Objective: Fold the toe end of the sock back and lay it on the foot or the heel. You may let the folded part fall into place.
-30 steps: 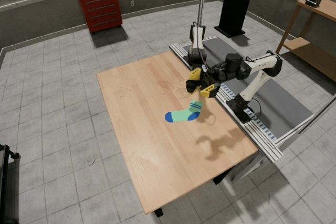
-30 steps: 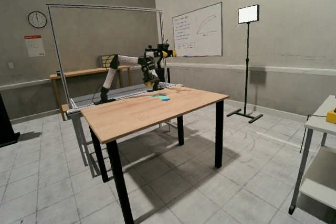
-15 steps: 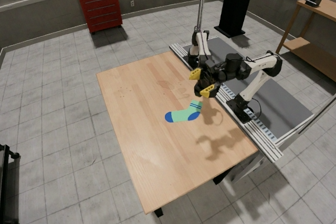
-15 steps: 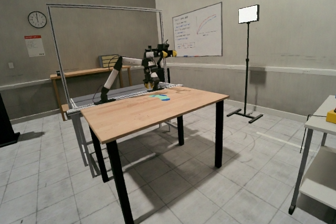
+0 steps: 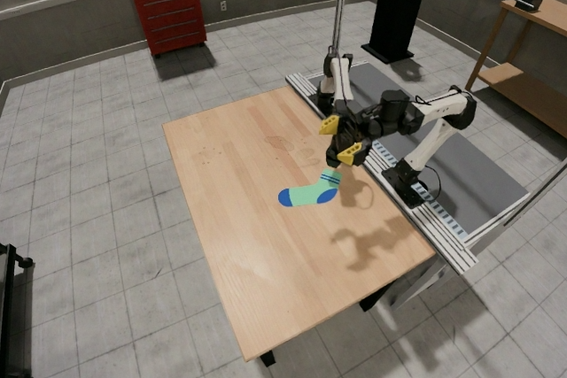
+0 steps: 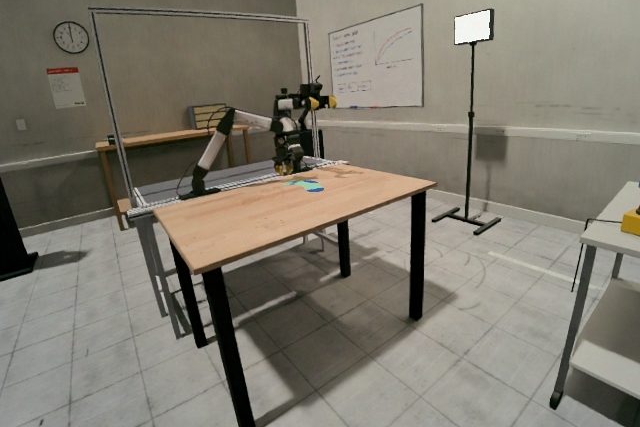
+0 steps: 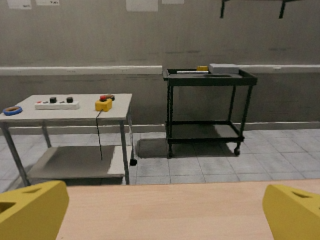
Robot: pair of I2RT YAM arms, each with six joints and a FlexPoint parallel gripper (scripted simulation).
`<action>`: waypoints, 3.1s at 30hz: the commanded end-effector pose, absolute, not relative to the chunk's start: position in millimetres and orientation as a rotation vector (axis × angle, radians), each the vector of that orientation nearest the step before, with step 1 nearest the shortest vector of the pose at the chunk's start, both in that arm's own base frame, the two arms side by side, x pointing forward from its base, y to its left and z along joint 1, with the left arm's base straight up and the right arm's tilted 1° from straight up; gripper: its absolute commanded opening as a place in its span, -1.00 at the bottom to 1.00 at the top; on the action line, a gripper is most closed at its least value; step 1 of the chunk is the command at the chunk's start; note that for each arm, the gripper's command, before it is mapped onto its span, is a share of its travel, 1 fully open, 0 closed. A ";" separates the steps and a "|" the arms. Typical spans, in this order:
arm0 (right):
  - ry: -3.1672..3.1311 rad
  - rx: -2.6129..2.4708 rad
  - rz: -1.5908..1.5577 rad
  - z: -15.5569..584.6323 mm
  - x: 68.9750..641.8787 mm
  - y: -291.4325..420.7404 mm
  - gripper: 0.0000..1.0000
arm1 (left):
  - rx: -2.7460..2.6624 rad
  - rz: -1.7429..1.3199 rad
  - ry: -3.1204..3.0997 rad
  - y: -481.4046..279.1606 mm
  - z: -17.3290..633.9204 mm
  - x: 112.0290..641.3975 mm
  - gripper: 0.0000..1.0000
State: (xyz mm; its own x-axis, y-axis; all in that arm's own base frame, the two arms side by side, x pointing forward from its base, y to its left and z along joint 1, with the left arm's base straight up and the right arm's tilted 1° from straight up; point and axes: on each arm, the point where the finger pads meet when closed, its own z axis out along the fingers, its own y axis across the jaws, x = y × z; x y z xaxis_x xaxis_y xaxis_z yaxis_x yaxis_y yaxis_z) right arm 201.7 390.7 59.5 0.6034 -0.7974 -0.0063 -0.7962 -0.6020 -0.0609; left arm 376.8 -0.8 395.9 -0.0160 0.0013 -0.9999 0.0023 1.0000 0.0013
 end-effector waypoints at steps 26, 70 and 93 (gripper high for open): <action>1.401 -2.758 -0.021 8.3 207.8 389.4 -0.32 | 0.000 0.000 1.571 0.0 402.1 375.4 1.00; 1.373 -2.705 -0.121 -12.7 211.0 390.0 -0.65 | 0.000 0.000 1.571 0.0 402.1 375.4 1.00; 1.352 -2.668 -0.158 -15.5 228.6 395.8 -0.90 | 0.000 0.000 1.571 0.0 402.1 375.4 1.00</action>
State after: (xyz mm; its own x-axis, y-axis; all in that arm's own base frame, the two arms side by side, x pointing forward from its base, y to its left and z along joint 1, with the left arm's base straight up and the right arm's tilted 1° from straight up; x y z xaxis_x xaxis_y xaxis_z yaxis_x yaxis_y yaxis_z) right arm 214.0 403.8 19.0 0.6037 -0.7971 -0.0166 -0.7823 -0.5883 -0.2047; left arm 376.8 -0.8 395.9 -0.0160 0.0013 -0.9999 0.0023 1.0000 0.0013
